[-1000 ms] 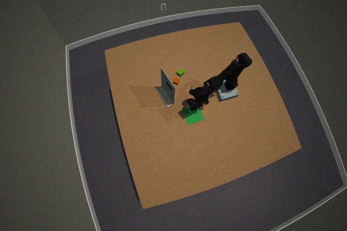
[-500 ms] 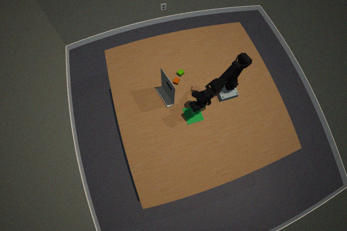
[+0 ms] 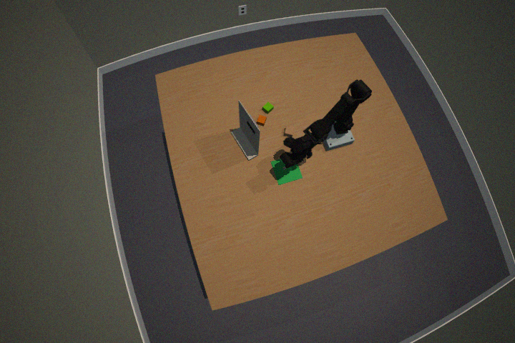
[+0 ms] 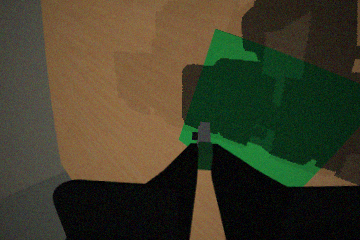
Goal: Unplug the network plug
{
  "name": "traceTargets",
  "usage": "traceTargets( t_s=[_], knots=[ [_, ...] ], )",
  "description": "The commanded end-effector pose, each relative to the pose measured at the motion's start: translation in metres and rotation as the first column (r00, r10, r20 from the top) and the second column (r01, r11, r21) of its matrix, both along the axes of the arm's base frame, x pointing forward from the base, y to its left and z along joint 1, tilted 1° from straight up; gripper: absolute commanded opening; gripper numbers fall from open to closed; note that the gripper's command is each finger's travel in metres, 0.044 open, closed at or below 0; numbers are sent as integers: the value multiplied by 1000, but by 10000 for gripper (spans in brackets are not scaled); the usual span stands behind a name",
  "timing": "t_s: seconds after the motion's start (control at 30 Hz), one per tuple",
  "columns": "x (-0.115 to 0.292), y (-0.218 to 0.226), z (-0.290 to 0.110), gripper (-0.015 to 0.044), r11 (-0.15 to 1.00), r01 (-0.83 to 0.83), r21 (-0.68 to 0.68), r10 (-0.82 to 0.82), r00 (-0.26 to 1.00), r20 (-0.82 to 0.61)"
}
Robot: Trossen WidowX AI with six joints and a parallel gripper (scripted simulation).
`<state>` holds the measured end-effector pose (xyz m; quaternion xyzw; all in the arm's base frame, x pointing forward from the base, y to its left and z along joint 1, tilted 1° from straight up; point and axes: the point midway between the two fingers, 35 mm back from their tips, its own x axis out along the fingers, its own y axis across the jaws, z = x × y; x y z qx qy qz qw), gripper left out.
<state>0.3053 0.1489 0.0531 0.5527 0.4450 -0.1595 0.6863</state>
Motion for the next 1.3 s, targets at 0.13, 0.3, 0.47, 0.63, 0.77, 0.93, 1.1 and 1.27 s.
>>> traceTargets(
  t_s=[0.13, 0.3, 0.47, 0.63, 0.77, 0.93, 1.1, 1.27],
  knots=[
    [-2, -2, -18, 0, 1000, -1, -13, 1, 1000, -6],
    [-2, -2, -26, 0, 1000, -1, -13, 1, 1000, -6],
    [-3, -3, -34, 0, 1000, -1, -13, 1, 1000, -6],
    [-4, -3, -38, 0, 1000, -1, -13, 1, 1000, -7],
    [-4, -3, -38, 0, 1000, -1, -13, 1, 1000, -7],
    [-3, -1, -39, 0, 1000, -1, -13, 1, 1000, -7],
    [-3, 0, -40, 0, 1000, -1, -13, 1, 1000, -7],
    [-2, 1, -42, 0, 1000, -1, -13, 1, 1000, -7]
  ],
)
